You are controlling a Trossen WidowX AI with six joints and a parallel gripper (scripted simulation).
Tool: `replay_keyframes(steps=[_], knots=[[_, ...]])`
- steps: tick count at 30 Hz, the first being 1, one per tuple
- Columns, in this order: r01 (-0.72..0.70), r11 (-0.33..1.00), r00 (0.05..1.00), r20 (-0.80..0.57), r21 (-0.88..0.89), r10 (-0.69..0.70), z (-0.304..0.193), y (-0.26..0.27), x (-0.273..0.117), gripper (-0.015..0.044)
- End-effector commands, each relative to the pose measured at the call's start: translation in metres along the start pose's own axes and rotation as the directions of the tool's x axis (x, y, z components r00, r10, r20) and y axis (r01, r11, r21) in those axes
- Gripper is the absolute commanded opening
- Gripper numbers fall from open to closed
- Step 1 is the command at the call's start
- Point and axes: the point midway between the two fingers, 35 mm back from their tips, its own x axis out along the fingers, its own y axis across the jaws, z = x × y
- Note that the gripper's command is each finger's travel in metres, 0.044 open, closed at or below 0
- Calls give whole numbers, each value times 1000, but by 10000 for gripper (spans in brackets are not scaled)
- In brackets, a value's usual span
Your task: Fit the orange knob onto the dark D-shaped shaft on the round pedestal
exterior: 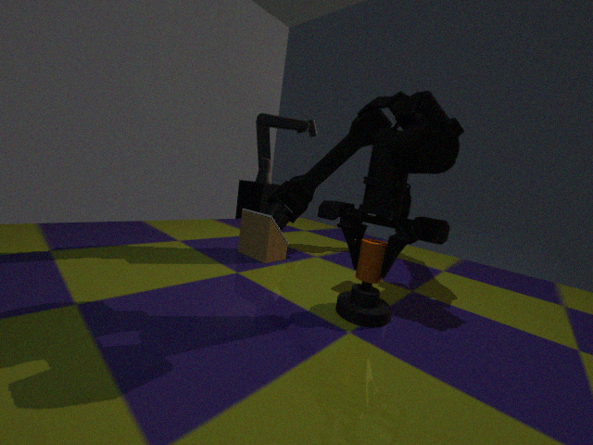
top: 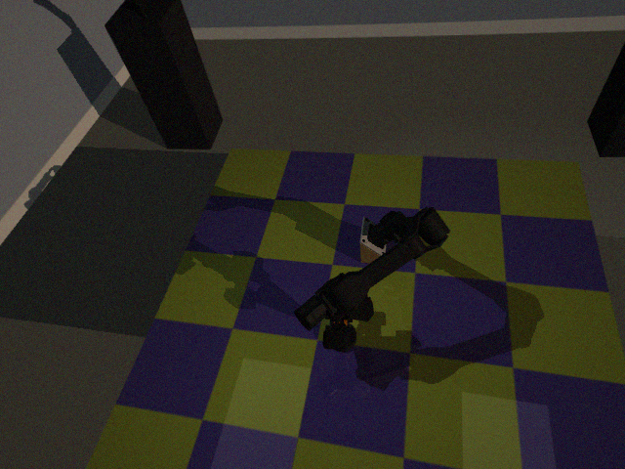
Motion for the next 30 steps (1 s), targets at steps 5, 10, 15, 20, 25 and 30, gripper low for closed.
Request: replay_keyframes(steps=[5, 10, 15, 20, 25, 30], knots=[[5, 1000, 1000, 1, -9, -5, 1, -1, 1, 0], [5, 1000, 1000, 1, -9, -5, 1, -1, -3, 0], [5, 999, 1000, 1, -35, -5, 1, -2, -4, 0], [5, 978, 1000, 1, -207, -5, 0, -1, -3, 0], [5, 976, 1000, 1, -217, -5, 0, -1, -1, 0], [5, 976, 1000, 1, -217, -5, 0, -1, 1, 0]])
